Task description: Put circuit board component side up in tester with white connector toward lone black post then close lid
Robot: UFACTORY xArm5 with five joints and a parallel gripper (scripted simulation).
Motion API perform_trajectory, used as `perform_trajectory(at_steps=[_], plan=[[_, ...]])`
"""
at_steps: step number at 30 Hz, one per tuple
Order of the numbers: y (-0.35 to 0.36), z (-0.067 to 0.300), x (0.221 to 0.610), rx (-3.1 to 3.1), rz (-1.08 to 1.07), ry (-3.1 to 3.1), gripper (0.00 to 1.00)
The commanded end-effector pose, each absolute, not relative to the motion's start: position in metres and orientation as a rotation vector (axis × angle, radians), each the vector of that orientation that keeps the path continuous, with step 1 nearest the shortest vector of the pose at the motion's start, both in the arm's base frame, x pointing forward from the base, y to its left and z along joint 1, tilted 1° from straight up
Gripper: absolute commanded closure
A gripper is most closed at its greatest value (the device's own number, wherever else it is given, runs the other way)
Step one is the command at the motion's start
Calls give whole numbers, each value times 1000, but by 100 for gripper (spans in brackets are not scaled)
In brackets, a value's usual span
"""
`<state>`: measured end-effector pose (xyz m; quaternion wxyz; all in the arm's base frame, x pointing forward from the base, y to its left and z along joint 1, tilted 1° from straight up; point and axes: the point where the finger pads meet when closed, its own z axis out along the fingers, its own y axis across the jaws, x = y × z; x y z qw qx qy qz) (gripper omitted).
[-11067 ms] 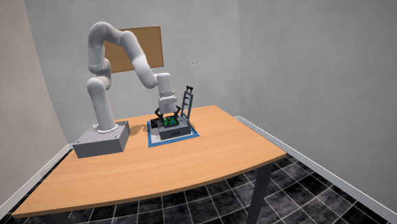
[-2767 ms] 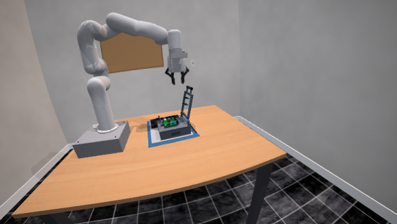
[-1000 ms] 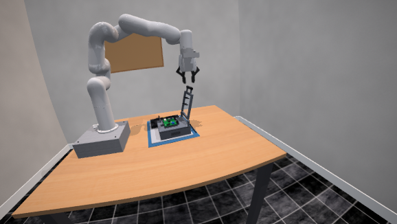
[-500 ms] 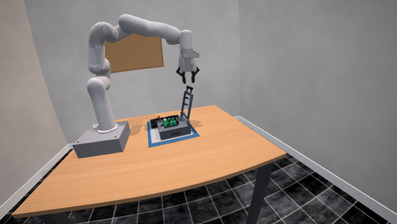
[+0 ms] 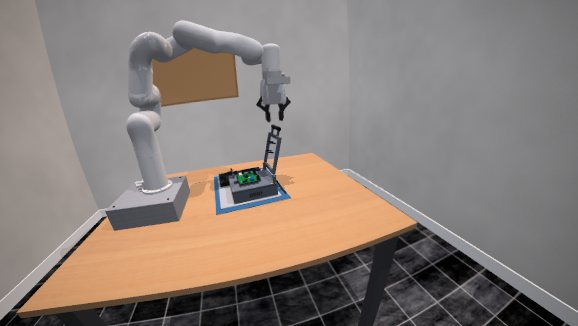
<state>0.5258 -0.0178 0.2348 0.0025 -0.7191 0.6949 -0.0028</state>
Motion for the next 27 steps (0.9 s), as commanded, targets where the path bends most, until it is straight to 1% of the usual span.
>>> perform_trajectory(at_steps=[1, 12, 27], plan=[[-18, 237, 527, -2253, -14, 2177, 48], [-18, 233, 527, -2253, -14, 2177, 48], [-18, 215, 528, -2253, -14, 2177, 48]])
